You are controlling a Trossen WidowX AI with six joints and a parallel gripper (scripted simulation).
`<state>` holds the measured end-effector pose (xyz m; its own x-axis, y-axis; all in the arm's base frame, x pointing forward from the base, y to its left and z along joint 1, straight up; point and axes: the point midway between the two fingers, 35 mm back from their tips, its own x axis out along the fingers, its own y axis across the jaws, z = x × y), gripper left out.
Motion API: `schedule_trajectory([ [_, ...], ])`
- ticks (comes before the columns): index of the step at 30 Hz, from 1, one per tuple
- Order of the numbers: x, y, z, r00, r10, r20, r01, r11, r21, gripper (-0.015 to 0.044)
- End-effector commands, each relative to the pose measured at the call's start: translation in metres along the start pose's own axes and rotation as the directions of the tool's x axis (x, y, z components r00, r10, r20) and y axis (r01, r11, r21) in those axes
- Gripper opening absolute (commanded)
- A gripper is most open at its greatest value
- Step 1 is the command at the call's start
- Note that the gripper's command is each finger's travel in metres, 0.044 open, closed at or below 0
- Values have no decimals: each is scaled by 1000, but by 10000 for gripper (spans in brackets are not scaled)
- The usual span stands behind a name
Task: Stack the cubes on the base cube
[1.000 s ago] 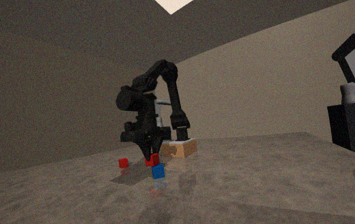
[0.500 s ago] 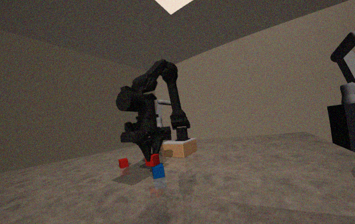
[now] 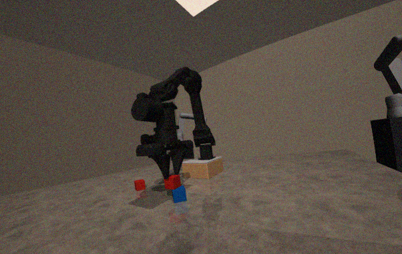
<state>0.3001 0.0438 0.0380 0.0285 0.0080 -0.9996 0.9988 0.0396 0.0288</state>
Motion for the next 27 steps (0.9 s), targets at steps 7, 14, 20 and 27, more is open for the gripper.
schedule_trajectory([
  [7,-18,0,0,1000,0,0,0,1000,0,205],
  [14,-19,3,15,1000,4,1,-3,980,-200,265],
  [20,-24,5,34,1000,4,3,-2,892,-452,265],
  [27,-29,6,58,1000,4,6,2,710,-704,265],
])
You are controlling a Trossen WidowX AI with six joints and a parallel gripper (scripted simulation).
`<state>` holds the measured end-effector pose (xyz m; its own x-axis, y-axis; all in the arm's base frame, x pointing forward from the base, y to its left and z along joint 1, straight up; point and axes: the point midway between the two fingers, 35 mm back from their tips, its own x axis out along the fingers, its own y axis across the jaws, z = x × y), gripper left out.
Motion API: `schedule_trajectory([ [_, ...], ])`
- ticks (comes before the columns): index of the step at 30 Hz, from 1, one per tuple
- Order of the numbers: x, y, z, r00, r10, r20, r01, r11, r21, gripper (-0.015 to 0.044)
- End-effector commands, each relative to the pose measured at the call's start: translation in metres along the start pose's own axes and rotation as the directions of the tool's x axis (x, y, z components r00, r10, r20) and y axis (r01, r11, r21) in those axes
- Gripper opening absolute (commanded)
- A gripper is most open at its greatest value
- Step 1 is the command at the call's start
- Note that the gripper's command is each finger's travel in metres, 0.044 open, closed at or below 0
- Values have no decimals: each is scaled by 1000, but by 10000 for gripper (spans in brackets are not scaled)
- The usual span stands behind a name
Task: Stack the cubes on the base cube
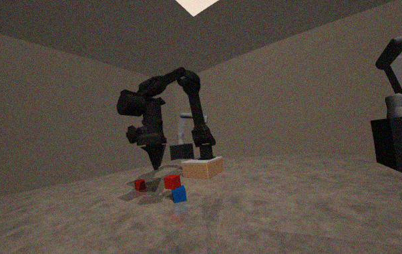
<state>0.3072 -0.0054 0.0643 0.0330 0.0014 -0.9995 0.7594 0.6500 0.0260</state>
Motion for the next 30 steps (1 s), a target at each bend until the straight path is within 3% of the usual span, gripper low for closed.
schedule_trajectory([
  [1,-3,-7,9,1000,0,-1,0,988,-158,265],
  [14,-13,-37,41,1000,-4,2,4,739,-673,265],
  [22,-19,-58,58,1000,-6,3,6,457,-889,265],
  [30,-25,-81,73,1000,-8,4,5,117,-993,265],
])
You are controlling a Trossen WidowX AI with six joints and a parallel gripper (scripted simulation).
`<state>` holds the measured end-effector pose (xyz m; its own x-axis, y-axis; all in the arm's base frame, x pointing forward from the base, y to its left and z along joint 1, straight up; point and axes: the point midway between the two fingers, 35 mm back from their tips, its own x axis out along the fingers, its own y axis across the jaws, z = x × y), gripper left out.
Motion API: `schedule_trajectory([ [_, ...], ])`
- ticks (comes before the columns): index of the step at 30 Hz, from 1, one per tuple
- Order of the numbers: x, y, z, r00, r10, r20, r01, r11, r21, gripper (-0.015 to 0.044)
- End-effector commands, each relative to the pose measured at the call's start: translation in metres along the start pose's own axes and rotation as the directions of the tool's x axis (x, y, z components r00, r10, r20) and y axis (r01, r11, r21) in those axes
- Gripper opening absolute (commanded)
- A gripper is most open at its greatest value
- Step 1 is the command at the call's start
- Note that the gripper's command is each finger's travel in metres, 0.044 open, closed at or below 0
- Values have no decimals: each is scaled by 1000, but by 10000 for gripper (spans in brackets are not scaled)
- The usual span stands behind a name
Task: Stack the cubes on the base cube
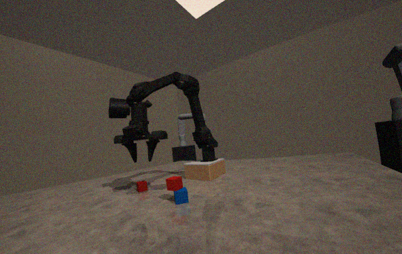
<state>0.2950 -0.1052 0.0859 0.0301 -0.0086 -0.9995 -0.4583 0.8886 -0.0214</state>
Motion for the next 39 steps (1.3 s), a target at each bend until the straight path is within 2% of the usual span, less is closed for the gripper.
schedule_trajectory([
  [1,-3,-8,-8,1000,1,0,-1,988,-158,265],
  [7,-8,-22,-24,1000,0,-2,-1,910,-414,265],
  [14,-12,-36,-40,1000,-1,-4,-2,757,-653,265],
  [20,-11,-36,-40,1000,-1,-5,-2,752,-659,265],
  [27,48,-36,-40,1000,-1,-5,-2,752,-659,265],
  [39,65,-36,-41,1000,-1,-5,-2,752,-659,265],
])
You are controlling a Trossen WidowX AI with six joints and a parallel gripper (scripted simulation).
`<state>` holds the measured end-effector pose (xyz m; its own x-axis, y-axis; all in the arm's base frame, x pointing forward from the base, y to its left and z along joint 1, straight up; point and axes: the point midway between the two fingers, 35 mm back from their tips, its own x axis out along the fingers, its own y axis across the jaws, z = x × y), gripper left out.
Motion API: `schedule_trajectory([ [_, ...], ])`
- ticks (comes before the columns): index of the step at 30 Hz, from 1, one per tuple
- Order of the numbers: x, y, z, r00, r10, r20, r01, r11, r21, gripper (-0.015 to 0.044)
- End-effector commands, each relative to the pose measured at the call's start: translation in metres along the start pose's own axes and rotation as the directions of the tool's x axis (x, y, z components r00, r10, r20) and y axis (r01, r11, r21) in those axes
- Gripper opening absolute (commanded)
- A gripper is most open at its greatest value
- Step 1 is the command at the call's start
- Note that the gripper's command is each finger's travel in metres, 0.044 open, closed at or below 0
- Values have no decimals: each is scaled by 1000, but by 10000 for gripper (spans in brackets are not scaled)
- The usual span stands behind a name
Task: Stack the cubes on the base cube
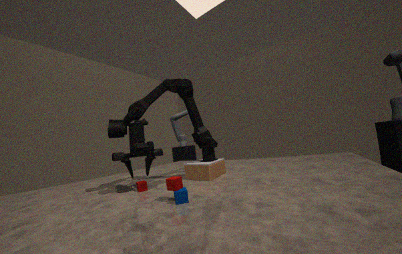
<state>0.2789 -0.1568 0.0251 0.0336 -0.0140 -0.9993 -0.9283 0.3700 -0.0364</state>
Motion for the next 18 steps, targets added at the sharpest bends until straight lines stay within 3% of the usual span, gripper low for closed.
schedule_trajectory([
  [1,5,2,0,1000,8,-1,-8,1000,-4,265],
  [18,33,2,0,1000,8,-1,-8,1000,-4,265],
])
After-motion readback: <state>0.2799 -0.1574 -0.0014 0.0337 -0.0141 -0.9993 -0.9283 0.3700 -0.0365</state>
